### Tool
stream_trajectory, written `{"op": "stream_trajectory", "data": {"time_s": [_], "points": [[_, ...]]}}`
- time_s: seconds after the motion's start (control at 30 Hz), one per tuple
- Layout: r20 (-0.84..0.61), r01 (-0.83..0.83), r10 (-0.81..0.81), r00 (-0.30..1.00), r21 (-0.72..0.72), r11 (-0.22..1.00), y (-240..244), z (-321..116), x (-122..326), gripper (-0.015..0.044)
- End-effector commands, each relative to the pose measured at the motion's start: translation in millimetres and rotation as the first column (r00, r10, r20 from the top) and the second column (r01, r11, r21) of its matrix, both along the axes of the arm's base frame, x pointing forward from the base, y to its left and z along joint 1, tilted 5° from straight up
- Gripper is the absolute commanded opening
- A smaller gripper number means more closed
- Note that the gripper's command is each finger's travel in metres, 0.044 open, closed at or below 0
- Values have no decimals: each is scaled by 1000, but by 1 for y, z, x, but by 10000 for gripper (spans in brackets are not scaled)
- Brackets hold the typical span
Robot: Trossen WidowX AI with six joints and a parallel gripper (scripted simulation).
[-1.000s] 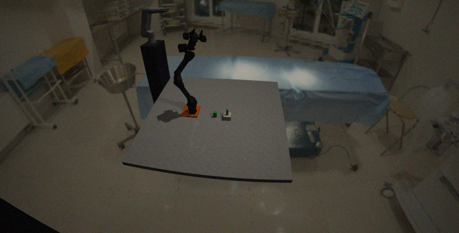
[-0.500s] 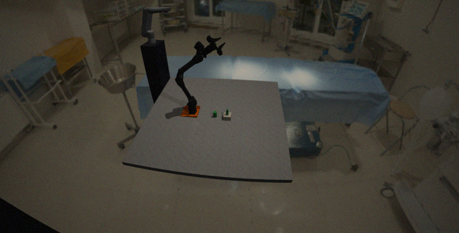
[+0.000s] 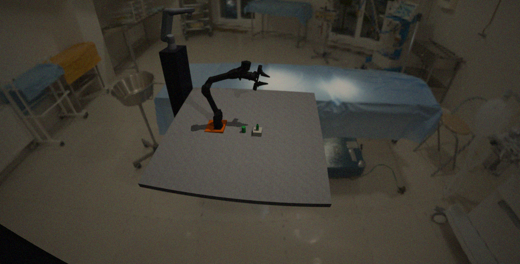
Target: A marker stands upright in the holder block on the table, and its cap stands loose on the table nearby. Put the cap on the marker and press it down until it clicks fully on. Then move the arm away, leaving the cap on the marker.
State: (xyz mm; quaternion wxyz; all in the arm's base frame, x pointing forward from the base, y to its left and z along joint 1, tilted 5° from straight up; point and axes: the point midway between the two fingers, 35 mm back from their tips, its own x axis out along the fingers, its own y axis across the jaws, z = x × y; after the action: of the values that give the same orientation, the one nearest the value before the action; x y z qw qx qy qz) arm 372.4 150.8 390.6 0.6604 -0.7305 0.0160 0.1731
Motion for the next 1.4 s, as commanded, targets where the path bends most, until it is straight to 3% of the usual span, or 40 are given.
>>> {"op": "stream_trajectory", "data": {"time_s": [0.0, 0.23, 0.43, 0.6, 0.93, 1.07, 1.37], "points": [[-240, 39, -51, 969, -53, 998, -24, -70, 2, 257], [-624, 123, -171, 762, -119, 985, -76, -174, -31, 257], [-864, 213, -246, 440, -166, 963, -115, -237, -89, 257], [-954, 282, -256, 158, -205, 937, -134, -265, -140, 257], [-956, 284, -255, 147, -206, 936, -134, -267, -142, 257], [-956, 284, -255, 147, -206, 936, -134, -298, -144, 257], [-956, 284, -255, 147, -206, 936, -134, -314, -146, 257]]}}
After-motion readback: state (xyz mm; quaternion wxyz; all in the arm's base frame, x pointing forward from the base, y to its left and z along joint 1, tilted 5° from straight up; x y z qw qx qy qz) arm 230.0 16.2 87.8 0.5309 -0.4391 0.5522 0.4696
